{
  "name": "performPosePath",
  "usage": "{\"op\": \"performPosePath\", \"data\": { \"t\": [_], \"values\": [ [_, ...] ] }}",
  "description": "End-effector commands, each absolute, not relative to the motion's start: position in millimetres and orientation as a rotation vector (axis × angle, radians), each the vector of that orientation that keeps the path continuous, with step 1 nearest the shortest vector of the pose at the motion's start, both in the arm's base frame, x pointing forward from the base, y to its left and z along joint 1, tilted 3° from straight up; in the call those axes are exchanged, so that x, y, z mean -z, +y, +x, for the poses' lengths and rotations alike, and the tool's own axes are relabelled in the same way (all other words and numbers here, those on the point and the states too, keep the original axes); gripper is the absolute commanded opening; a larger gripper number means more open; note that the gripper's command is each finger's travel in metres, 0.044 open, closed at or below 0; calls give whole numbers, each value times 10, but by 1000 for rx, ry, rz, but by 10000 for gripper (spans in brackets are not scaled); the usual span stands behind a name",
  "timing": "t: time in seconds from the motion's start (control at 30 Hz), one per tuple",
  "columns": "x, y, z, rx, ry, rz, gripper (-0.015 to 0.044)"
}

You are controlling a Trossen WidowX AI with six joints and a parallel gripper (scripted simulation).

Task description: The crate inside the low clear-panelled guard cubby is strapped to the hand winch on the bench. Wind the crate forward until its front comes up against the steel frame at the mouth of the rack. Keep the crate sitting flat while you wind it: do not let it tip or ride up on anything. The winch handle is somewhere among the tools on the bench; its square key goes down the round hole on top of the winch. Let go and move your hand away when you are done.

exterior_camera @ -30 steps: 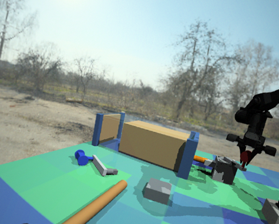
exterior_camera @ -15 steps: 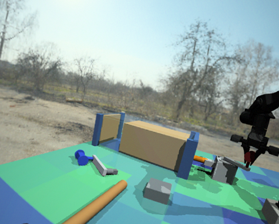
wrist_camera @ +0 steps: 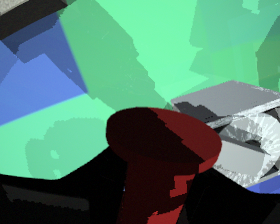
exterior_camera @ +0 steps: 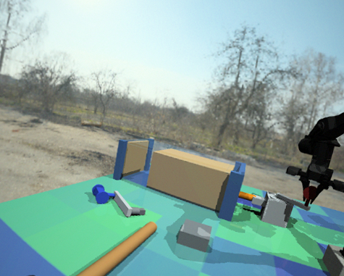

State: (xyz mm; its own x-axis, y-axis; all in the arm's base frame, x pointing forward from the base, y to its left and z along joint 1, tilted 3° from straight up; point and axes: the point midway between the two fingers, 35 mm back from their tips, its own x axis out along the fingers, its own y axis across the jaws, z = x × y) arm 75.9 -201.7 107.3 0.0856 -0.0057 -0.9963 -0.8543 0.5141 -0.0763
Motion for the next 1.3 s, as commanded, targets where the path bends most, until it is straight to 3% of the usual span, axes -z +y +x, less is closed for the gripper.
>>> {"op": "performPosePath", "data": {
  "t": [0.0,1.27],
  "values": [
    [-1082,-2181,641,-735,1395,-827,0],
    [-1098,-2654,508,-733,1398,-830,0]
  ]
}}
